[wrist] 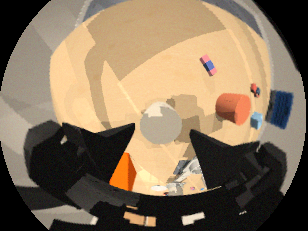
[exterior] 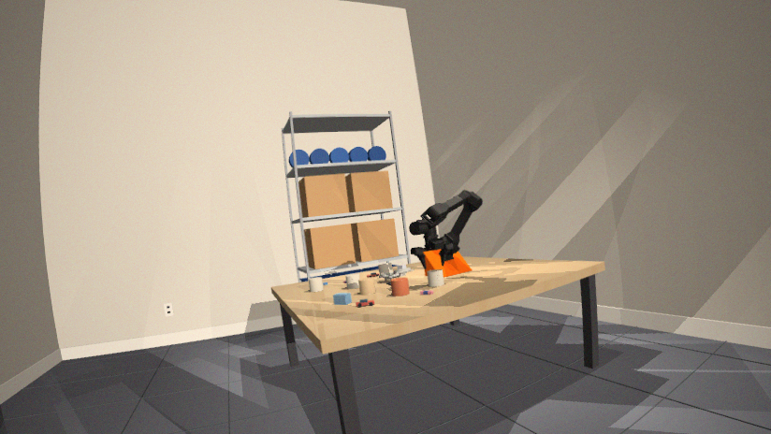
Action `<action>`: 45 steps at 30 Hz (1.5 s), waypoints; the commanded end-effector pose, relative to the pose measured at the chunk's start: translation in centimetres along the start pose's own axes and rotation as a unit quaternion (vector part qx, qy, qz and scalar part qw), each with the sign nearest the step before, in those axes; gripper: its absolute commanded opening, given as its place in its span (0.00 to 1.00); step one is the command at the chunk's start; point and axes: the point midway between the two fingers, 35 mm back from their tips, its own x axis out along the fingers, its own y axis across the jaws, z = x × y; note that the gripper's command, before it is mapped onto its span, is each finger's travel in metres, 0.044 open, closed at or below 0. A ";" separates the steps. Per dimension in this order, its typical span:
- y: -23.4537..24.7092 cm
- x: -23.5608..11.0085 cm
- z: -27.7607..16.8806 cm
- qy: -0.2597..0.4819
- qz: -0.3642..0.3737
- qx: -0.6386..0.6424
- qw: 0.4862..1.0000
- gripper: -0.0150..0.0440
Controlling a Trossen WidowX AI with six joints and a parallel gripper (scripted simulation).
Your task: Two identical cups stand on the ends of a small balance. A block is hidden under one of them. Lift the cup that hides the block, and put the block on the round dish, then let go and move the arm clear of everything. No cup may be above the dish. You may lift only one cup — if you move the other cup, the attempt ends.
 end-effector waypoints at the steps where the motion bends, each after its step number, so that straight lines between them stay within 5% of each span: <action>1: -0.8 -0.8 -0.3 0.002 -0.012 0.031 0.999 0.82; 4: -1.5 -1.2 -0.7 0.003 -0.020 0.077 0.997 0.69; 22: -4.5 -2.1 -2.2 0.005 -0.018 0.373 0.928 0.69; 45: -8.1 -3.5 -4.9 0.004 -0.015 0.702 0.712 0.69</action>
